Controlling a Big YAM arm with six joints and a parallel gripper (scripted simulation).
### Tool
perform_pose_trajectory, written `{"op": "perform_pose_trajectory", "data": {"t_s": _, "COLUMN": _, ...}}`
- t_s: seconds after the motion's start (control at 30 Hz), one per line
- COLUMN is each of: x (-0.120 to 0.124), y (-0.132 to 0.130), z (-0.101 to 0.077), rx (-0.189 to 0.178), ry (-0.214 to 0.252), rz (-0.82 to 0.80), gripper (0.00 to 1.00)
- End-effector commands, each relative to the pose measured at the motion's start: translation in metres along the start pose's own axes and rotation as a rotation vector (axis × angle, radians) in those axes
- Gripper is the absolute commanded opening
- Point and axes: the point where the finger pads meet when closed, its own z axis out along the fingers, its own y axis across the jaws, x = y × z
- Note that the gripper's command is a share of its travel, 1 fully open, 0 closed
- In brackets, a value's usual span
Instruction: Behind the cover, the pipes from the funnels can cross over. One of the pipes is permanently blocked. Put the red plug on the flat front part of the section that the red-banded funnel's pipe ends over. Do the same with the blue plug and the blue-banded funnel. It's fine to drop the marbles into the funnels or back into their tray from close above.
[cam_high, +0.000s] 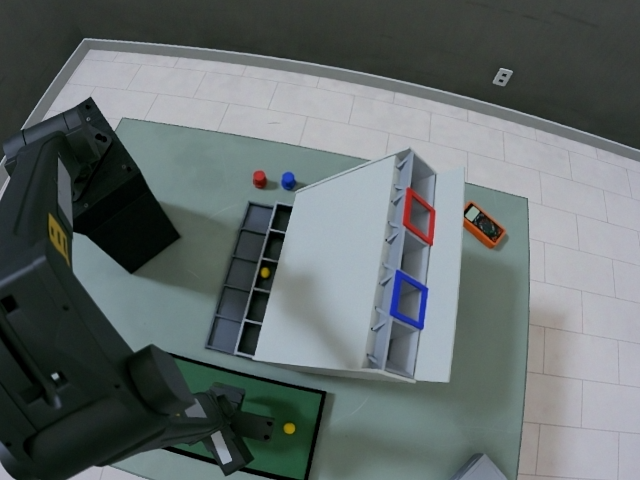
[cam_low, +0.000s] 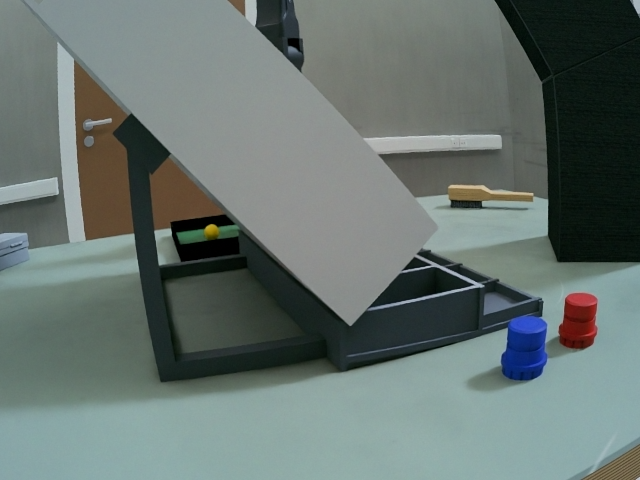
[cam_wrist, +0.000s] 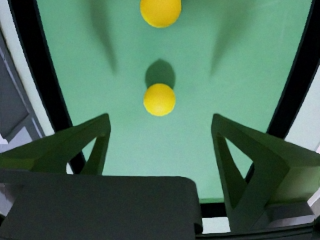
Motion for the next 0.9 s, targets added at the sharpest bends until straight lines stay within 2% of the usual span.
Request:
{"op": "perform_pose_trajectory", "data": {"t_s": 0.0, "x": -0.0105, "y": -0.0023, "z": -0.0026, "rx": 0.007, "ry": -0.011, "rz": -0.002, "gripper": 0.80}}
{"op": "perform_pose_trajectory", "data": {"t_s": 0.87, "x": -0.0139, "y": -0.0021, "z": -0.0026, "rx": 0.012, "ry": -0.014, "rz": -0.002, "gripper": 0.80}}
